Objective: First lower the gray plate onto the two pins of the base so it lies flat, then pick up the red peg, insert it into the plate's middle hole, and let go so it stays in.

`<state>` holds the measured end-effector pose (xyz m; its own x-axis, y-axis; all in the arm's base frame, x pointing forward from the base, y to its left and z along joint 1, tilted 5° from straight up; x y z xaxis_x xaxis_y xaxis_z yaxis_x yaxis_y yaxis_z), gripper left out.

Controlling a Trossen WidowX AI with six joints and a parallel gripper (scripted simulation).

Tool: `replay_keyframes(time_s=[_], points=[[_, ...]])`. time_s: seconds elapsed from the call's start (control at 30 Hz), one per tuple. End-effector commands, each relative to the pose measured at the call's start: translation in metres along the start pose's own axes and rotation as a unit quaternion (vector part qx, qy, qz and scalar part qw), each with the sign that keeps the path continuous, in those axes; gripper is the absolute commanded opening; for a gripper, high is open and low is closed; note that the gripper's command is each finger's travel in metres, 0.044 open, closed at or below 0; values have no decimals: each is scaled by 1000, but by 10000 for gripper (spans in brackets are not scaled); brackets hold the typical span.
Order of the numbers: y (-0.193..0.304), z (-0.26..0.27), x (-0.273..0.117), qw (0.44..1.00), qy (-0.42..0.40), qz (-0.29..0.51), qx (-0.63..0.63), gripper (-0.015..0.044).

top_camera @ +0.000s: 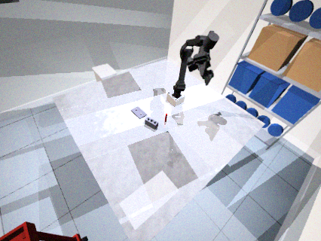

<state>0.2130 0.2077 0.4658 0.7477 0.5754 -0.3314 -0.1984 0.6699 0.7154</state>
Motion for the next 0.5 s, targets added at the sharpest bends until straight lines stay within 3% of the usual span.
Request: replay_keyframes(time_s=[0.0, 0.23, 0.47], points=[[-51, 5, 48, 994, 25, -101, -41, 440], [-135, 10, 92, 968, 90, -218, -87, 440], [-205, 9, 111, 937, 164, -291, -101, 440]])
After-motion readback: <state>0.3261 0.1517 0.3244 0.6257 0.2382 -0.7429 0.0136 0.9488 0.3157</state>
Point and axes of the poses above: the point midway between the two fingers, 35 mm back from their tips, its own x axis out along the fingers, its own z axis across the jaws, y = z × x, the point moved 3 cm from there along -x, back along the fingers, and after that the axes turned 13 degrees about x, right-handed, at the moved point
